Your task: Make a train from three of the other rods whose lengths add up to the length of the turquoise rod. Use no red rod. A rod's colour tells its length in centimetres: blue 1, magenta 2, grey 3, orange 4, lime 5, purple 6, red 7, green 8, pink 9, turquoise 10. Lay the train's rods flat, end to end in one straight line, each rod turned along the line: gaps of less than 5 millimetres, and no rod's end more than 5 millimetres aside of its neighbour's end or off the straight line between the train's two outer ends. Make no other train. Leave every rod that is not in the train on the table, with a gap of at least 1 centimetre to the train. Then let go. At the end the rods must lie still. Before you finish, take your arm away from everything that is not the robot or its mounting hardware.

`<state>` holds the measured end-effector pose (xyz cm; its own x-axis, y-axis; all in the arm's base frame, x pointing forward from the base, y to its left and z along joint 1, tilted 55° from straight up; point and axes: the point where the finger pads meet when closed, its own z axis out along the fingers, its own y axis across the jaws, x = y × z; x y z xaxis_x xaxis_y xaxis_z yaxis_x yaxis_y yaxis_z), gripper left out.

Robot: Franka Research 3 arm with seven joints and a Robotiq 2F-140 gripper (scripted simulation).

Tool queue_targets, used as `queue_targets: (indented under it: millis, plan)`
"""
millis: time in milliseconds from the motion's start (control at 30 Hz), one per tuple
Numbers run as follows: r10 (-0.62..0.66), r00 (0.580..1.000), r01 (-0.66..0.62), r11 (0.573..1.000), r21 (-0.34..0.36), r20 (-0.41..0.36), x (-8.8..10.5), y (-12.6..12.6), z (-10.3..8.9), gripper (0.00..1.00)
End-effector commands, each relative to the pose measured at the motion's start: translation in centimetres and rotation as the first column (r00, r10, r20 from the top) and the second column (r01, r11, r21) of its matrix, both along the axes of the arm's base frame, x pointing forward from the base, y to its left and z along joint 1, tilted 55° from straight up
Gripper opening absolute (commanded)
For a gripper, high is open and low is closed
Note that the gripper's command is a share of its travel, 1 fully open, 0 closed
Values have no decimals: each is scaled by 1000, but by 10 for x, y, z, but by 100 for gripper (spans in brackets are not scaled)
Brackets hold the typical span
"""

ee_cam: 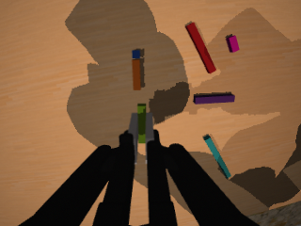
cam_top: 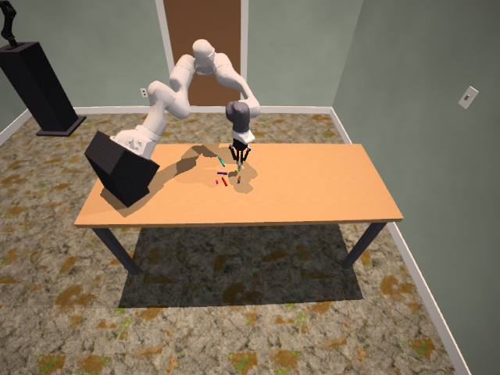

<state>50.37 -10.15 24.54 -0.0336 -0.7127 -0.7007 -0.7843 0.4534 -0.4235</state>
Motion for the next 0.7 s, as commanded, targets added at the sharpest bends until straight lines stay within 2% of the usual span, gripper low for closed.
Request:
queue_targets:
  millis: [0,300,667]
  plan:
    - [-18,1000,18,1000,-20,9,13,-2,-9,3]
    - [-18,1000,18,1000,-20,9,22,6,-18,3]
    - [-18,1000,18,1000,-20,9,23,6,-19,3]
